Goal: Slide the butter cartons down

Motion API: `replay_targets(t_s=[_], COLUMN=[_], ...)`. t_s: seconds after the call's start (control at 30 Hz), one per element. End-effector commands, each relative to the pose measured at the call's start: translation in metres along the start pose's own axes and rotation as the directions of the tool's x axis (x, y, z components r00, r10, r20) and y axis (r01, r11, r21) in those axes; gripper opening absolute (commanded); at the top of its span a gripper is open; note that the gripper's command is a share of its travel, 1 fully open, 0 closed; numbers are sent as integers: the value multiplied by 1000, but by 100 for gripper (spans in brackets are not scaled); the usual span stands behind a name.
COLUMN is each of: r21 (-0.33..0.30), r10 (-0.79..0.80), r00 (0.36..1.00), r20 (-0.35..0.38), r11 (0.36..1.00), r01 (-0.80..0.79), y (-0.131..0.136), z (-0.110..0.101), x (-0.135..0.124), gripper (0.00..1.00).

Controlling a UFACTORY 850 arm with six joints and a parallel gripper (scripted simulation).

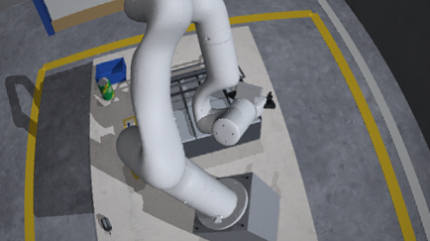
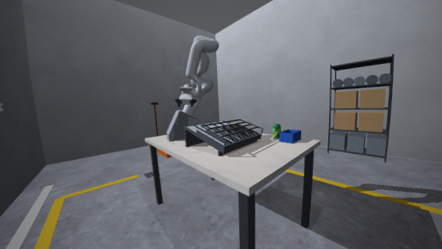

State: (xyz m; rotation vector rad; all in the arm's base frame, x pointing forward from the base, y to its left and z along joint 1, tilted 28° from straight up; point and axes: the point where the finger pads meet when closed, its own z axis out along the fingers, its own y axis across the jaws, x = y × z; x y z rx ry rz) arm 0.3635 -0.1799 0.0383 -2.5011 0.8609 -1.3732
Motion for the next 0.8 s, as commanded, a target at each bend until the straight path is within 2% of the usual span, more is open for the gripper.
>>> replay_targets(t_s=[0.0,0.07,0.2,0.23,0.33,0.43,0.77], r21=[129,129,129,105,105,105,105], r10=[-77,-77,-77,-57,-57,-57,-57], r00=[997,997,997,998,998,998,998], r20=[-18,-18,-18,-11,-11,-11,-11], r11=[989,989,989,993,993,993,993], r01=[79,79,79,58,58,58,58], y=[-76,-96,-97,-117,-131,-149,-149], z=[-7,-8,-8,-55,-63,-84,-84], x=[4,5,5,-14,-15,-23,-23], gripper=[100,100,100,100,100,100,100])
